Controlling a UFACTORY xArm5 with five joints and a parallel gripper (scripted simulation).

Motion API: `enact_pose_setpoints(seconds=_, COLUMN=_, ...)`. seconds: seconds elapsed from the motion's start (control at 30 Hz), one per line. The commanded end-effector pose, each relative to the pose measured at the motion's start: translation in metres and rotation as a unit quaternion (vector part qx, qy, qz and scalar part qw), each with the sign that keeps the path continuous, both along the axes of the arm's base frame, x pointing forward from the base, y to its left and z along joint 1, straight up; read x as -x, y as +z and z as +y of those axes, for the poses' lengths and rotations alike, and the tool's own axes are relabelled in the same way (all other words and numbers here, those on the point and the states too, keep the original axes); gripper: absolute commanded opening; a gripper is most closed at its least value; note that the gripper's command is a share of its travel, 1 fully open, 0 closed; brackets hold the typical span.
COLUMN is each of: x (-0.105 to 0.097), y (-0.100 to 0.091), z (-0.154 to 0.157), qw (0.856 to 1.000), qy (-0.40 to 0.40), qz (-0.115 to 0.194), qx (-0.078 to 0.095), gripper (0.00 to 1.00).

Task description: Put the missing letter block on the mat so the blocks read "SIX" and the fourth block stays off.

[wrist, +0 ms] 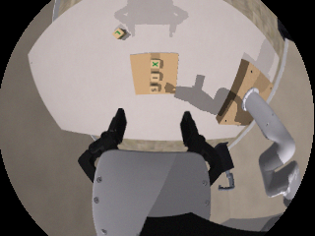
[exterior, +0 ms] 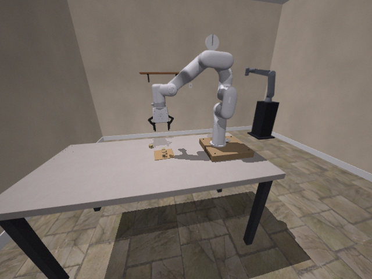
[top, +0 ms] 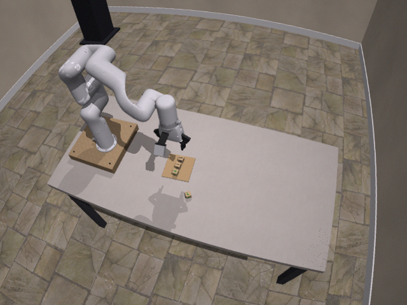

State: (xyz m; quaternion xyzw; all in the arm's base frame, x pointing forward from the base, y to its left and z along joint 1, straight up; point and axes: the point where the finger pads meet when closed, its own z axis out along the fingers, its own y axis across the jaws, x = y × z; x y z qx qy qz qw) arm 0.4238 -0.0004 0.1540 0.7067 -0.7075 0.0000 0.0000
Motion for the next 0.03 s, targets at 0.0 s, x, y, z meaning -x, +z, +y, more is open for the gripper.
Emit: enact_pose_setpoints(seconds=0.0, x=-0.0011, y=0.0014, z=0.0000, qw=1.000, qy=0.000, qz=-0.002, qx=0.000, gripper=1.00)
